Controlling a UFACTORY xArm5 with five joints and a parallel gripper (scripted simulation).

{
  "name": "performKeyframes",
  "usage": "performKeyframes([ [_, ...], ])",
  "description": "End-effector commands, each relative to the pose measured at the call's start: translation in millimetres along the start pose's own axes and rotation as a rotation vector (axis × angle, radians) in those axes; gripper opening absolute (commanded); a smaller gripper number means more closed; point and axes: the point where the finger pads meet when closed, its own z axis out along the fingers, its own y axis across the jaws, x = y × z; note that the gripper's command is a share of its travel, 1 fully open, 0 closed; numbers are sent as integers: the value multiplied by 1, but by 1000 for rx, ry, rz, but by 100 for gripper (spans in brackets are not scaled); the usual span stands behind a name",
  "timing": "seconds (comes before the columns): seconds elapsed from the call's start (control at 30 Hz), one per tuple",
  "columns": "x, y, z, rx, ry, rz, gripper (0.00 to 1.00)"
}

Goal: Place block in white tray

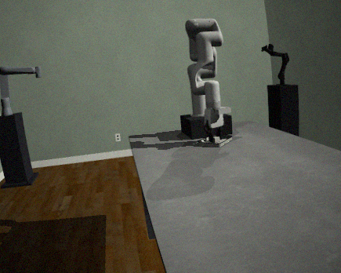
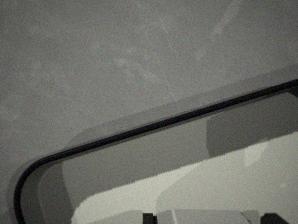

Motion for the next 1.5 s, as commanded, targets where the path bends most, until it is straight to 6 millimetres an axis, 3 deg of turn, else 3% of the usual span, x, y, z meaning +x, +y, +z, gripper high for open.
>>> performKeyframes([
  [0.0, 1, 0, 0, -1, 2, 0, 60],
  [0.43, 1, 0, -3, -1, 2, 0, 60],
  [1.17, 1, 0, -47, -1, 2, 0, 60],
  [1.47, 1, 0, -52, -1, 2, 0, 60],
])
